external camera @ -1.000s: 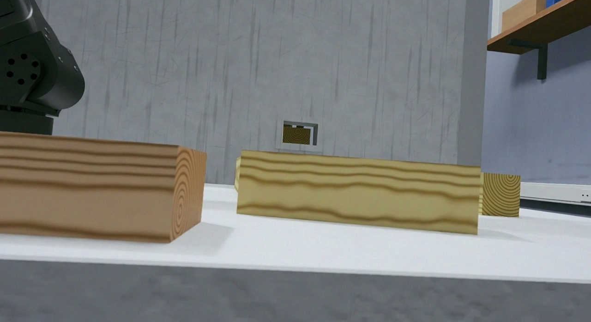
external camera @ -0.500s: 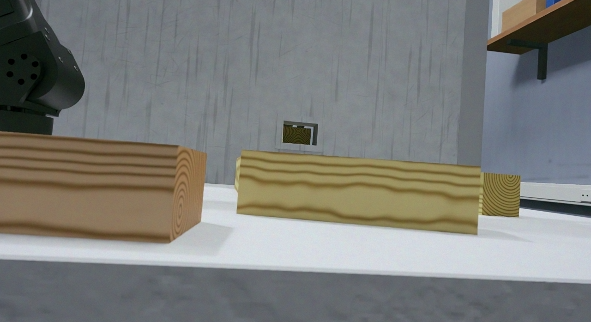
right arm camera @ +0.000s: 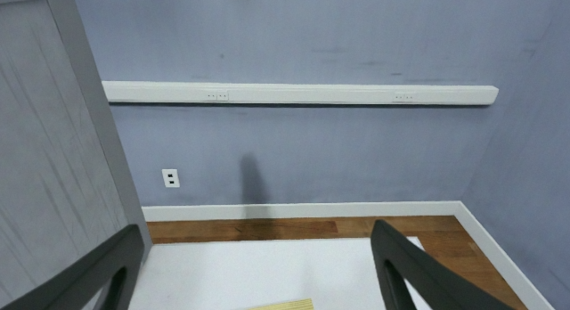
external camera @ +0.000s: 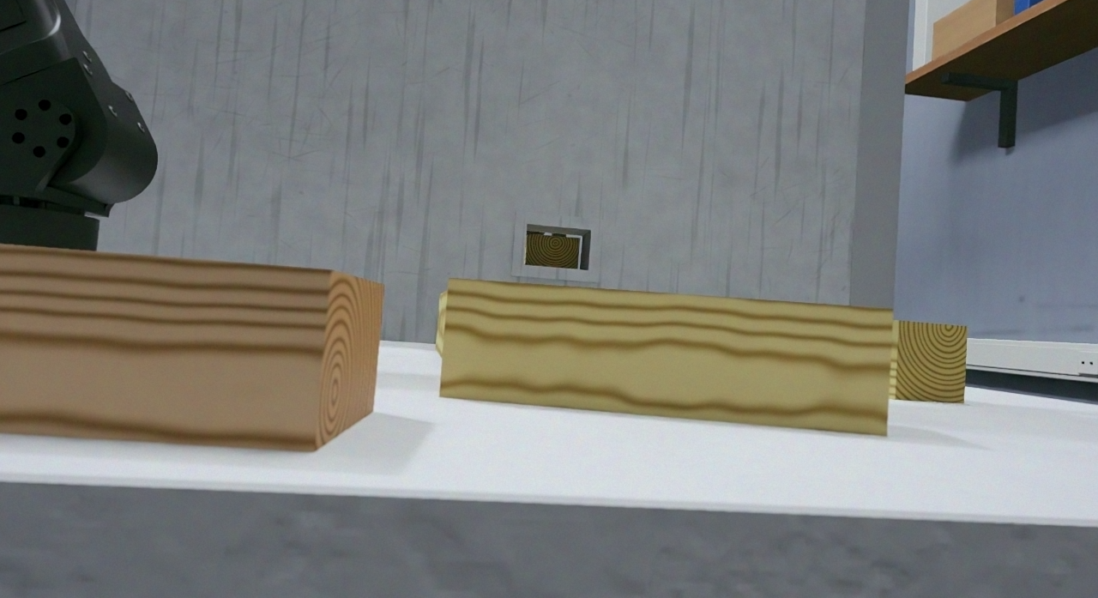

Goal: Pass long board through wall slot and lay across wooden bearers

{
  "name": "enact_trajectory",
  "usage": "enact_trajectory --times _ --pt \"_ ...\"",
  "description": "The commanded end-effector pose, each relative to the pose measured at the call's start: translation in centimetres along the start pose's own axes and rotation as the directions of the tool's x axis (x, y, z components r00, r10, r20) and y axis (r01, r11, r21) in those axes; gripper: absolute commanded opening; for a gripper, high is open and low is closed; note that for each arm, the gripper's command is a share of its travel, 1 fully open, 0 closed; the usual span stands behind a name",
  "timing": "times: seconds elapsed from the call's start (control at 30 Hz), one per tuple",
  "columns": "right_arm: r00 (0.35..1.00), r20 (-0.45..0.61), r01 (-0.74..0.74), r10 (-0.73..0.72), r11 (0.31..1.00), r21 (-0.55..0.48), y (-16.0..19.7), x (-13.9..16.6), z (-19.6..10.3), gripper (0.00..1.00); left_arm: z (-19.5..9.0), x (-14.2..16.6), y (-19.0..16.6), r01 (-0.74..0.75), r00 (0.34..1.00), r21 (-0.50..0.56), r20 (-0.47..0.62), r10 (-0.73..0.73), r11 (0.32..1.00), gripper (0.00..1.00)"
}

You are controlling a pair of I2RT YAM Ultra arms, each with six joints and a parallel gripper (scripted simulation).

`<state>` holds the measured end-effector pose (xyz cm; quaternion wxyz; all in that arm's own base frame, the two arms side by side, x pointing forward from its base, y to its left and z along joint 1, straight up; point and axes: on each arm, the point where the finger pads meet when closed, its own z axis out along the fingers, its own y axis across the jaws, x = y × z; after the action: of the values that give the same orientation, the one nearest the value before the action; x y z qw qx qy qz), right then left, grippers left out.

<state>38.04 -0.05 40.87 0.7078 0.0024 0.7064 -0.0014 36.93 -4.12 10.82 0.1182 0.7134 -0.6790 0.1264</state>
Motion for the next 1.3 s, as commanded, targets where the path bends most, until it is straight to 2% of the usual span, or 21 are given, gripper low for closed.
enact_trajectory --times 0.0,0.27,0.47,0.67,1.03,1.17,1.27 --pt "1.000 -0.003 0.000 0.000 1.000 -0.016 0.5 -0.1 -0.3 1.00 -2.0 2.0 -0.1 -0.019 0.999 0.050 -0.043 0.022 0.999 0.00" --pt "1.000 -0.003 0.000 0.000 1.000 -0.016 0.5 -0.1 -0.3 1.00 -1.8 2.6 -0.7 -0.025 0.999 0.074 -0.046 0.028 0.997 0.00" --pt "1.000 -0.003 0.000 0.000 1.000 -0.016 0.5 -0.1 -0.3 1.00 -1.1 2.7 -0.1 -0.017 0.999 0.051 -0.047 0.019 0.999 0.00" --pt "1.000 -0.003 0.000 0.000 1.000 -0.016 0.5 -0.1 -0.3 1.00 -1.8 3.3 -0.8 -0.027 0.998 0.079 -0.048 0.031 0.997 0.00" --pt "1.000 -0.003 0.000 0.000 1.000 -0.016 0.5 -0.1 -0.3 1.00 -0.8 3.7 -0.1 -0.018 0.999 0.052 -0.048 0.020 0.998 0.00" --pt "1.000 -0.003 0.000 0.000 1.000 -0.016 0.5 -0.1 -0.3 1.00 -1.3 3.9 -0.1 -0.020 0.999 0.047 -0.048 0.022 0.999 0.00" --pt "1.000 -0.003 0.000 0.000 1.000 -0.016 0.5 -0.1 -0.3 1.00 -1.3 4.3 -0.7 -0.026 0.998 0.074 -0.050 0.029 0.997 0.00"
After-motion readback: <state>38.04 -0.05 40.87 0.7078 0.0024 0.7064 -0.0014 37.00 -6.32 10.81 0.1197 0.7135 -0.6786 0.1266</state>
